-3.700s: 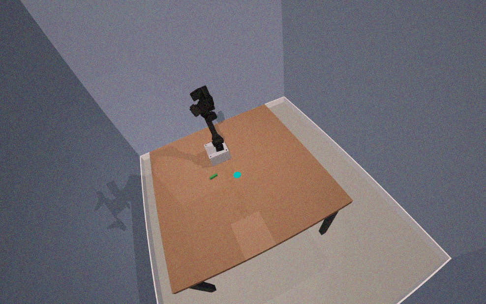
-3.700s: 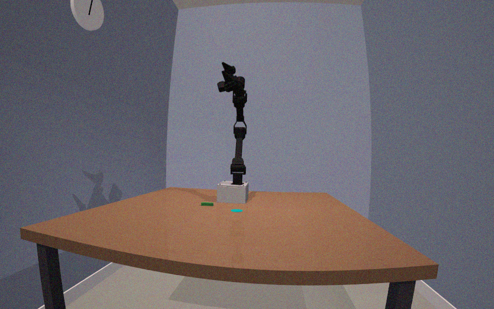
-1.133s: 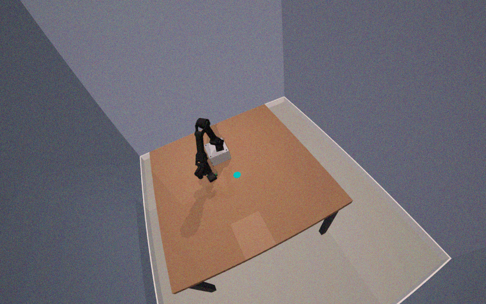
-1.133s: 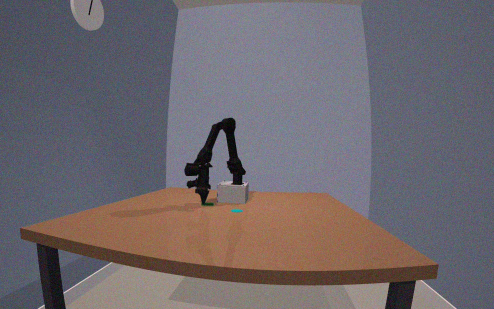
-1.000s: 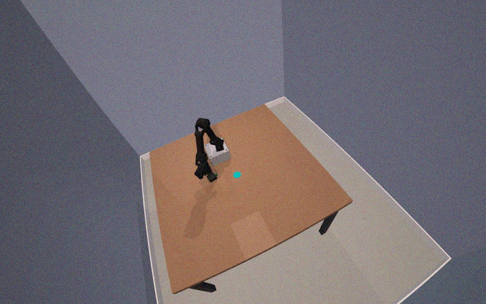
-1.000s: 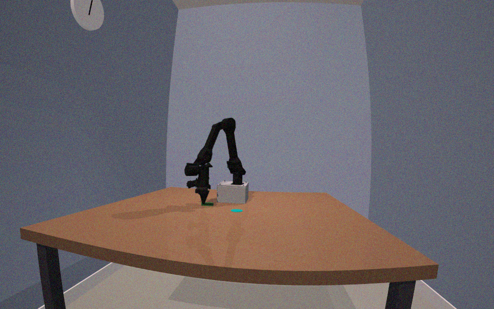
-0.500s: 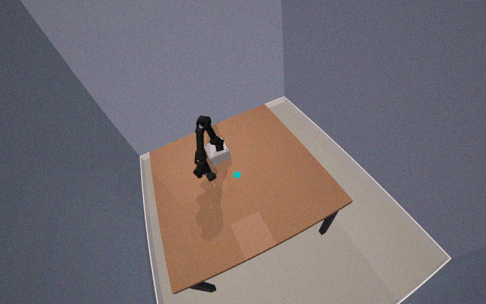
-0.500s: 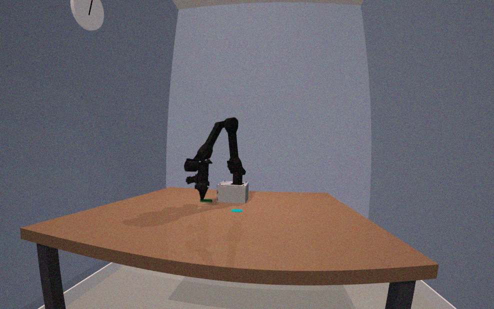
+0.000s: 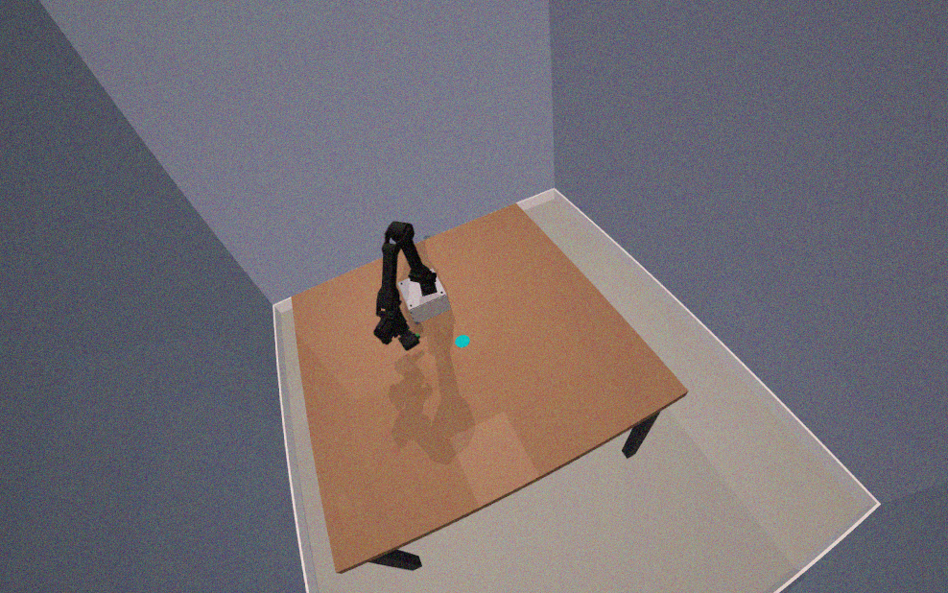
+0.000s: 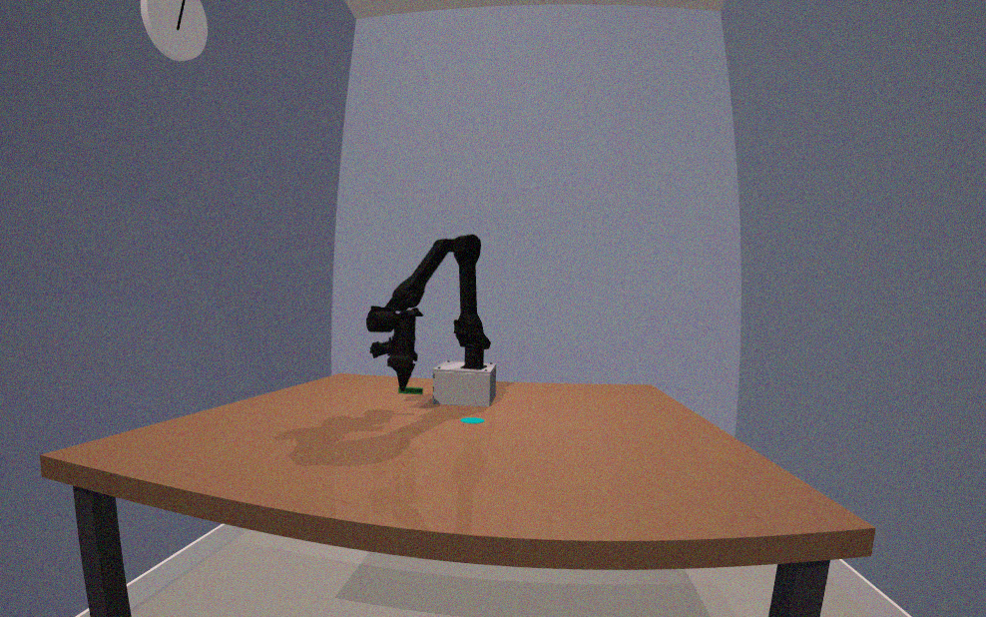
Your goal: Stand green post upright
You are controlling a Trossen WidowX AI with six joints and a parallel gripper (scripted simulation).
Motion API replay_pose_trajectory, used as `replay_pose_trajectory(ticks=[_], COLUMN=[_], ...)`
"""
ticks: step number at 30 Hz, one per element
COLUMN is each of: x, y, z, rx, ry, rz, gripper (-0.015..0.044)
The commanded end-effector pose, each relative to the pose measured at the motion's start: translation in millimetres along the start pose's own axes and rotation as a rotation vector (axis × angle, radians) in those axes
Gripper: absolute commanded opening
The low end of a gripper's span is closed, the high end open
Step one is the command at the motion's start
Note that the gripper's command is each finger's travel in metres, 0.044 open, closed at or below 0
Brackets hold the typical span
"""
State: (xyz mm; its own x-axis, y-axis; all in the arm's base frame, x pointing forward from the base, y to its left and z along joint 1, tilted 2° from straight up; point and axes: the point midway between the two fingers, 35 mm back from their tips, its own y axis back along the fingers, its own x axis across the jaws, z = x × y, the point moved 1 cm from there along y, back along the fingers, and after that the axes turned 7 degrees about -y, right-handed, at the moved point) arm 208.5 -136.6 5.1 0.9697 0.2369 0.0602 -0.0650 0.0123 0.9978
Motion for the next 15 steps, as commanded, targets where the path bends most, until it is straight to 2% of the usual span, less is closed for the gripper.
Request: replay_pose_trajectory(ticks=[1,15], x=[0,-1], y=[7,35], z=[1,0], rx=[0.002,0.011], ry=[-0.003,-0.016], rz=[0.001,-0.002], gripper=[0.0023,0.0023])
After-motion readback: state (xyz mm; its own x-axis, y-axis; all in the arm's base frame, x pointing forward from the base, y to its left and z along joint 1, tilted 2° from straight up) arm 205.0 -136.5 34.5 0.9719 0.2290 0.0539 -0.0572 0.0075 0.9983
